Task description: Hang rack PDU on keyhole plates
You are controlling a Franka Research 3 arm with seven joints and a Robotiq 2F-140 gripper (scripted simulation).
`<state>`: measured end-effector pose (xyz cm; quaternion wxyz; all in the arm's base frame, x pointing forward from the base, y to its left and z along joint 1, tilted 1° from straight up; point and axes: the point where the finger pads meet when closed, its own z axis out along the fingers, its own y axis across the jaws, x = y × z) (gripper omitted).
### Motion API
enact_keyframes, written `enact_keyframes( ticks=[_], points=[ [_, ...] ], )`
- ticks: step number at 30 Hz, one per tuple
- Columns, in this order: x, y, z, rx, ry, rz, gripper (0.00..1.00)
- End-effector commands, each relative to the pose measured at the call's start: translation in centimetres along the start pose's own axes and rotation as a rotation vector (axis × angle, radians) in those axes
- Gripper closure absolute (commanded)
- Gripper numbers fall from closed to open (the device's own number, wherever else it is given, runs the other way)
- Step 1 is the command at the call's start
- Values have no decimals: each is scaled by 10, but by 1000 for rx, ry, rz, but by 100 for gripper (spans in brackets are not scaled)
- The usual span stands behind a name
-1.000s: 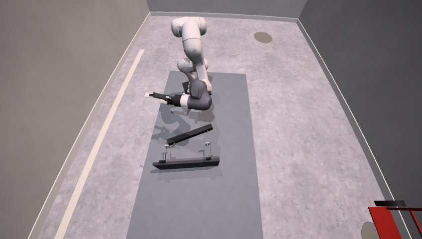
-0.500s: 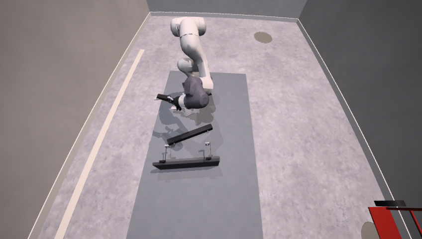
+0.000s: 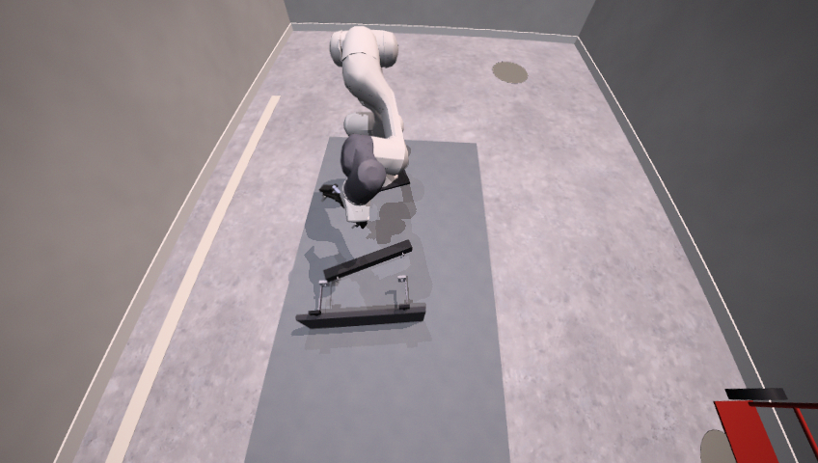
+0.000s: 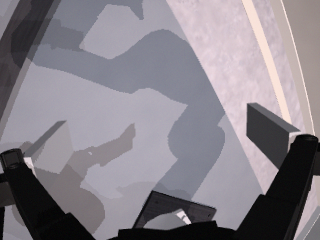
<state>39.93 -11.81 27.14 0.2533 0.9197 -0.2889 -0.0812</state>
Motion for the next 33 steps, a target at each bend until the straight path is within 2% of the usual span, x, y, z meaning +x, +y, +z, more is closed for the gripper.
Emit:
enact_keyframes(
  ticks=[1,2,4,6,7,9,11,12,14,15,18,33],
  points=[
    [1,-18,-3,84,9,170,0],
    [5,-45,-25,185,-26,243,0],
    [5,-45,-25,233,-33,307,0],
    [5,-45,-25,233,-33,307,0],
    [10,-65,-48,320,-67,374,0],
    [10,-65,-48,353,-74,421,0],
    [10,-65,-48,353,-74,421,0],
    [16,-78,-67,440,-108,504,0],
    [16,-78,-67,440,-108,504,0],
    [20,-85,-80,492,-131,555,0],
    [22,-88,-86,518,-142,580,0],
    [22,-88,-86,518,-142,580,0]
  ],
)
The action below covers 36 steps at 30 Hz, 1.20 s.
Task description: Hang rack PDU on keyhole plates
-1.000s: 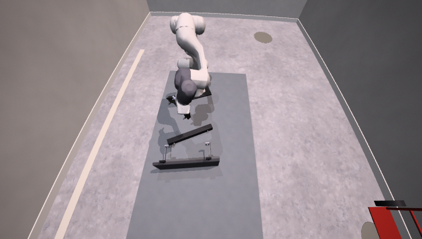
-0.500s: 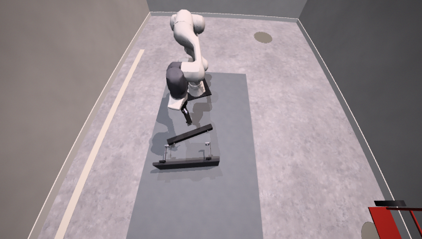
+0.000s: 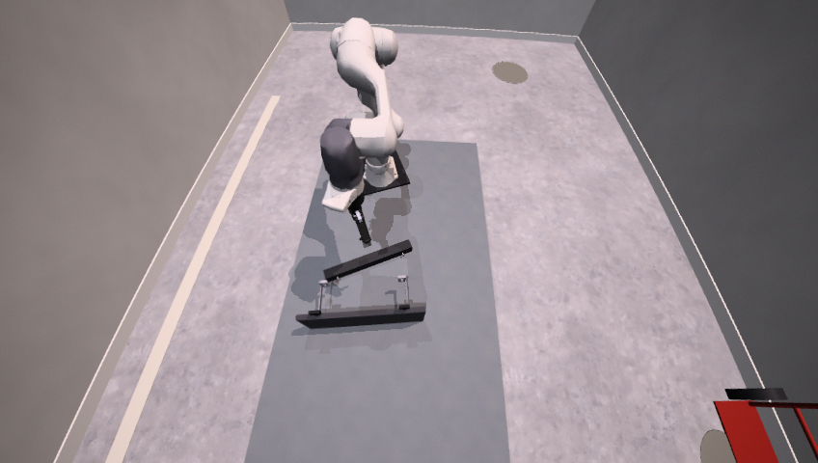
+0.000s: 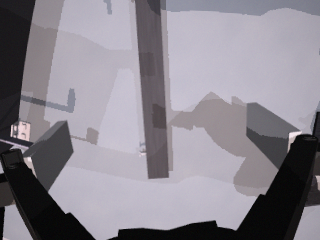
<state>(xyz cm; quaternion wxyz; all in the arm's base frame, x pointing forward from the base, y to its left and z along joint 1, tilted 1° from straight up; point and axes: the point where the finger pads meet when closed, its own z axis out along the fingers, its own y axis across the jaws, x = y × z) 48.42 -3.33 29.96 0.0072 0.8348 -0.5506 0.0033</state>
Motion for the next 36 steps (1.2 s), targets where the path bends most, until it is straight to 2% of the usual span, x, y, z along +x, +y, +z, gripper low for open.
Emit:
enact_keyframes(
  ticks=[1,12,13,36],
  points=[
    [0,-1,-1,7,1,33,0],
    [0,-1,-1,7,1,33,0],
    [0,-1,-1,7,1,33,45],
    [0,-1,-1,7,1,33,45]
  ],
)
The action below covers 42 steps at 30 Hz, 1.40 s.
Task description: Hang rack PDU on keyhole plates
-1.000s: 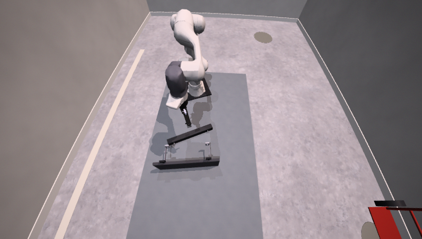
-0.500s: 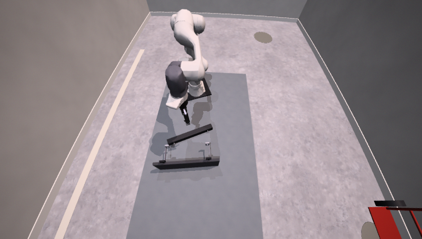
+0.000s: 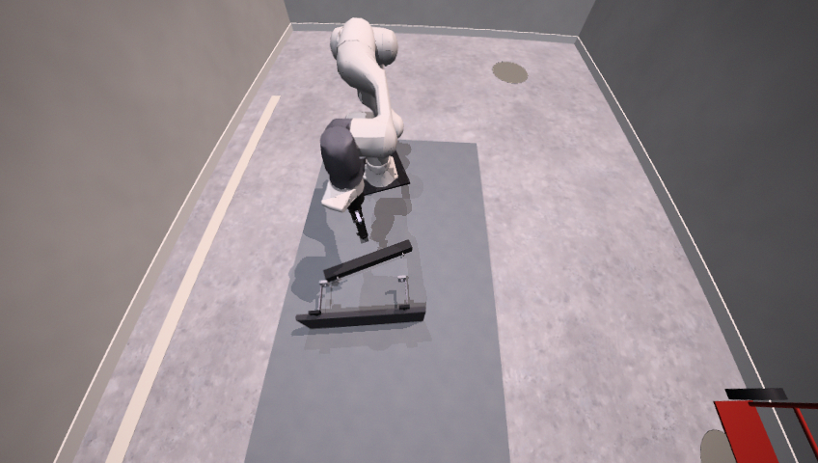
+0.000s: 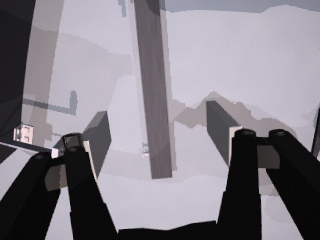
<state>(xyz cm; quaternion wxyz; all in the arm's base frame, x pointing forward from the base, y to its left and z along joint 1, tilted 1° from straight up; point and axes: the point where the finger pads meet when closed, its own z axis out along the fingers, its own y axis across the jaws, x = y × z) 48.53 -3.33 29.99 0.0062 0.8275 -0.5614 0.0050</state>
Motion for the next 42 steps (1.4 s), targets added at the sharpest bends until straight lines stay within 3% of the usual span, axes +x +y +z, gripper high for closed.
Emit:
enact_keyframes(
  ticks=[1,23,30,37,39,42],
  points=[
    [-1,0,0,3,0,7,45],
    [-1,-1,9,4,0,7,45],
    [-1,-1,31,4,0,7,45],
    [-1,-1,69,4,0,7,45],
    [-1,-1,69,4,0,7,45],
    [-1,-1,89,4,0,7,45]
  ],
)
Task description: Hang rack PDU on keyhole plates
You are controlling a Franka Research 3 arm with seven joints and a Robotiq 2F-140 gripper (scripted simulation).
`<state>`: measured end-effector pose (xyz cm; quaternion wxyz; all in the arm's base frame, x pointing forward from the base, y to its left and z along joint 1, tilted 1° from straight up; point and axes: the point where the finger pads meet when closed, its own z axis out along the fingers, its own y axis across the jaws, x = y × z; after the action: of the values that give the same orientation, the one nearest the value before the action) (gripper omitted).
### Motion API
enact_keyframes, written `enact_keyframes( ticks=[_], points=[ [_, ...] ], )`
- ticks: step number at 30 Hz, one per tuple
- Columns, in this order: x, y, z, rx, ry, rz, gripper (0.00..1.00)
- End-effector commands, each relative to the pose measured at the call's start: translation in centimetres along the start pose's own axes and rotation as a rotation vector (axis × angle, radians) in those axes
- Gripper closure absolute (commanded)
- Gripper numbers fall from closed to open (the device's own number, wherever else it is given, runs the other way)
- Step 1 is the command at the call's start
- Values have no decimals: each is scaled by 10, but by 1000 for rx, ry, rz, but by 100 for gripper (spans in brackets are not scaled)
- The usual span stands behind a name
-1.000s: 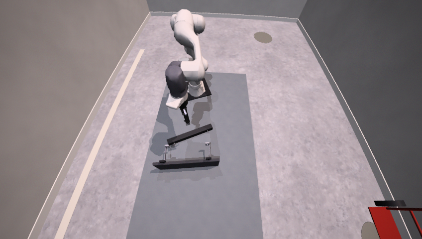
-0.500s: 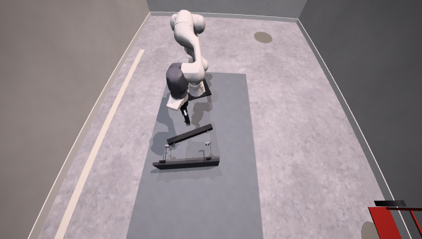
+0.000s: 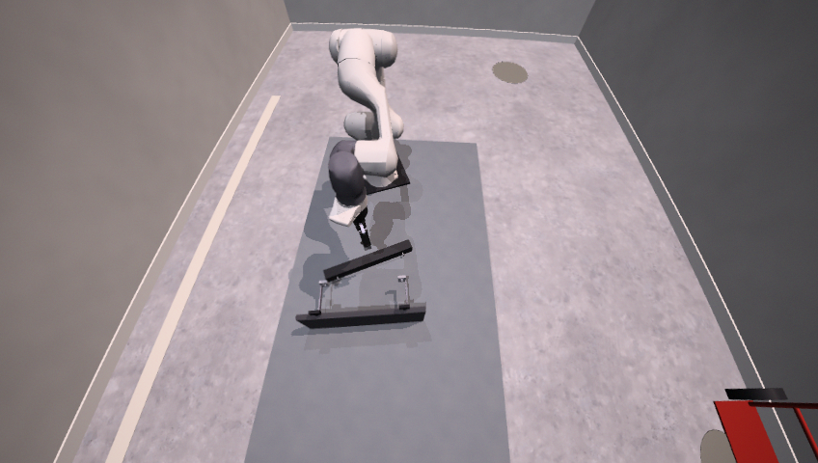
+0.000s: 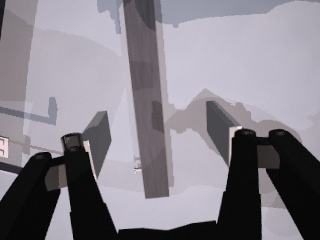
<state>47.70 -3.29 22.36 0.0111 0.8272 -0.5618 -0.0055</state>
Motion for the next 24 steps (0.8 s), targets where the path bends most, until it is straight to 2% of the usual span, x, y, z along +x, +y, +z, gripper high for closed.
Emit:
enact_keyframes(
  ticks=[1,12,24],
  points=[
    [4,-9,19,23,12,7,45],
    [4,-10,79,23,12,7,45],
    [5,-11,100,23,12,7,45]
  ],
)
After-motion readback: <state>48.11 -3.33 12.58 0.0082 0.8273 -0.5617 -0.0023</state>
